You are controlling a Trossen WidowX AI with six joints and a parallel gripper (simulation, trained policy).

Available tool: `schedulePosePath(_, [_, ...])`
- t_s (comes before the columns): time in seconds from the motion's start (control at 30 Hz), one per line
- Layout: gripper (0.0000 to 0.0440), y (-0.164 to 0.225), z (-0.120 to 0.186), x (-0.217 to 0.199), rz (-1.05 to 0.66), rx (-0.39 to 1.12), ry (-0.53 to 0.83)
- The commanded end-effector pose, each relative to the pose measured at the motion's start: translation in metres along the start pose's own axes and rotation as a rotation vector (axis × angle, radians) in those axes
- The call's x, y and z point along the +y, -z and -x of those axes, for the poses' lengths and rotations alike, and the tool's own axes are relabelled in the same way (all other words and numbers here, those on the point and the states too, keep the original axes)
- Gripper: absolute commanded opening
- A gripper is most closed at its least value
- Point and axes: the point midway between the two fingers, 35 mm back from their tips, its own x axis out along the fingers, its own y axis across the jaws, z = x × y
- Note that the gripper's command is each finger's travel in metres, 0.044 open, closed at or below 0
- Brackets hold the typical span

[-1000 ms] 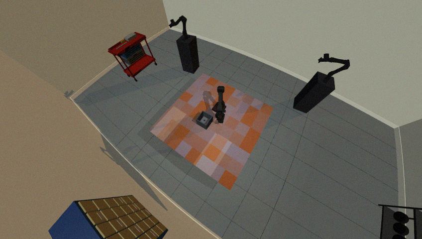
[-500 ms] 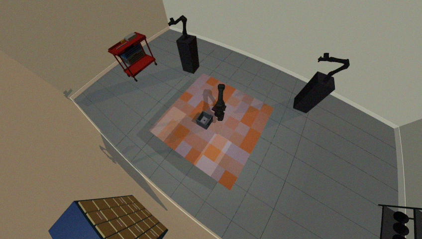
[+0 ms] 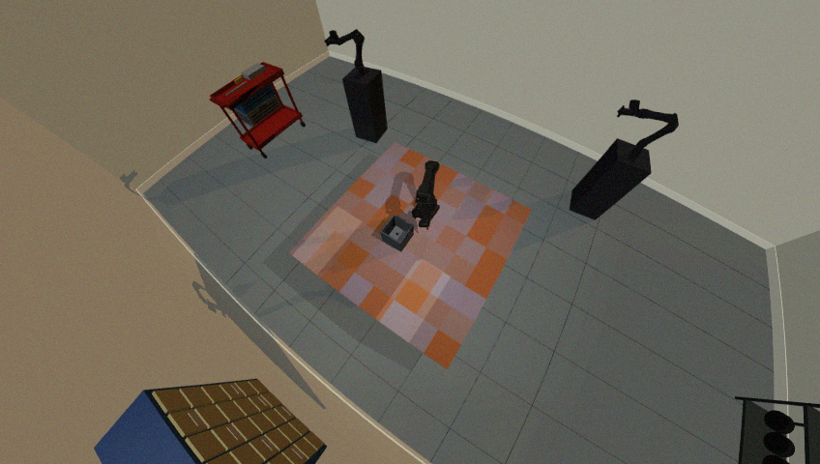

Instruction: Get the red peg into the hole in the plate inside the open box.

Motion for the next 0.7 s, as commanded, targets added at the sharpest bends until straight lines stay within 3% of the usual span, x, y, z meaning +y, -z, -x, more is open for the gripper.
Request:
schedulePosePath(0.0, [0.0,-0.008,0.017,0.006,0.017,-0.037,-0.036])
schedulePosePath(0.27, [0.0,-0.031,0.043,0.011,0.021,-0.126,-0.064])
schedulePosePath(0.67, [0.0,-0.067,0.055,0.011,-0.015,-0.211,-0.027])
